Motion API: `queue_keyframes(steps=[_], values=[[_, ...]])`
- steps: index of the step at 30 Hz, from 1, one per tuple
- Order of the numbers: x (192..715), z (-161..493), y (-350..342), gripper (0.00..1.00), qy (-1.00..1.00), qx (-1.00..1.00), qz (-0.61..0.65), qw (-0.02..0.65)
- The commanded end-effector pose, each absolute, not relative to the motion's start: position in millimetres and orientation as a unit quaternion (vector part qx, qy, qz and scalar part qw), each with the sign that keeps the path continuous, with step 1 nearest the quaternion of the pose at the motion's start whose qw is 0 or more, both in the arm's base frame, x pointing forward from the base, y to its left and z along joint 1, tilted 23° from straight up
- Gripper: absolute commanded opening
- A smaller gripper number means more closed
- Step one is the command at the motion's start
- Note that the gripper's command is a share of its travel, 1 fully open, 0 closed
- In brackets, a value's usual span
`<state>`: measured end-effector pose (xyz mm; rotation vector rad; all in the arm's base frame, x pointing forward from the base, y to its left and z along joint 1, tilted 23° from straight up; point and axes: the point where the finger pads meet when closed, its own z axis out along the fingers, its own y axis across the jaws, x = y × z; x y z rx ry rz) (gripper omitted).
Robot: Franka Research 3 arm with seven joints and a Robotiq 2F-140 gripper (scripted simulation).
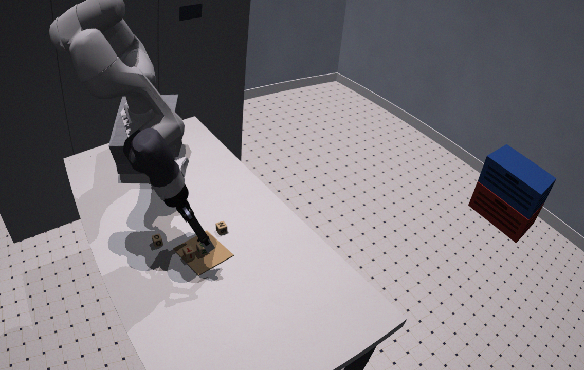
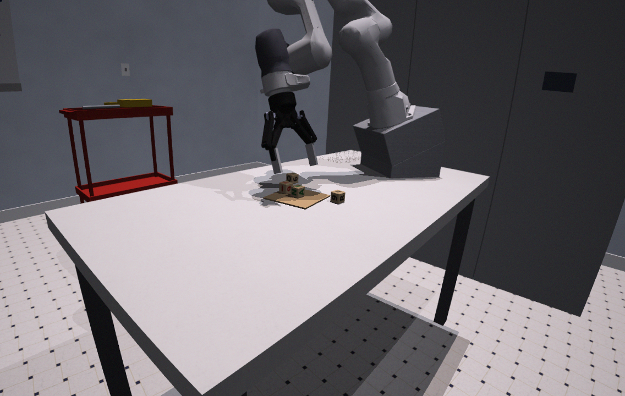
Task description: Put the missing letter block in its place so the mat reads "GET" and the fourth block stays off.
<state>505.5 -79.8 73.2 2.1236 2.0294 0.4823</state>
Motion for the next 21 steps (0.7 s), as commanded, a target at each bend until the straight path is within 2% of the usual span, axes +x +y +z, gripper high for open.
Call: queue_keyframes(steps=[1,16,21], values=[[505.5,72.9,-79.9,1.0,0.681,0.709,0.161,0.082],[505.4,73.0,-80.4,1.0,0.682,0.709,0.161,0.082],[500.3,78.4,-115.9,1.0,0.682,0.709,0.161,0.081]])
